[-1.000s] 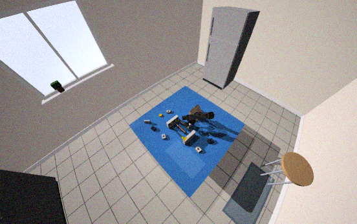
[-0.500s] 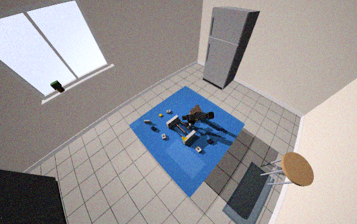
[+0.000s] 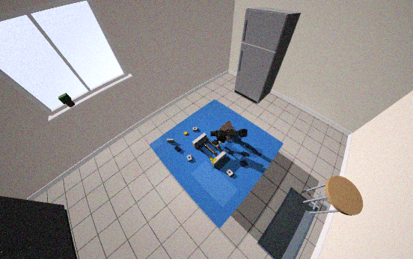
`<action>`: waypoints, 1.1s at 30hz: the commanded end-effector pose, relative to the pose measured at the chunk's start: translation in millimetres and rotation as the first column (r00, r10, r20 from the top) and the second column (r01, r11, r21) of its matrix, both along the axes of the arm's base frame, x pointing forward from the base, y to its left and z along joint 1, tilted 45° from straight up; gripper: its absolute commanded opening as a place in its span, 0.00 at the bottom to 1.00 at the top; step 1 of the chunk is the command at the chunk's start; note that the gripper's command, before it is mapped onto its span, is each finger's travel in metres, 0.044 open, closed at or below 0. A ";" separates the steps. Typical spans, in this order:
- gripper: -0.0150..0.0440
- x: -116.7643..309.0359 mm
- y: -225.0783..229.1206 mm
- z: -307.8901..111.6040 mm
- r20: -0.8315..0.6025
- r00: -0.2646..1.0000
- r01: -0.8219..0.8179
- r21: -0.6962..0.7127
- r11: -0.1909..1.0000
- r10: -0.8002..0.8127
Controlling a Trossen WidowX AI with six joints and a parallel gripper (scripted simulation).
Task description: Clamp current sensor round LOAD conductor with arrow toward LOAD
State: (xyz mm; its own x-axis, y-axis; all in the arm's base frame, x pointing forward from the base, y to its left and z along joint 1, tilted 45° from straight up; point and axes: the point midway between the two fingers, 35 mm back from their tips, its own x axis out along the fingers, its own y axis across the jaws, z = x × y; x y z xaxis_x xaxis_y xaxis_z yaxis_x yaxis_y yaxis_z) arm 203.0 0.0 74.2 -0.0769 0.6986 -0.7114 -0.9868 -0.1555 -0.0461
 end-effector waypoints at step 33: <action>0.25 6.2 -33.5 39.2 -0.458 0.699 0.536 -0.174 0.826 -0.549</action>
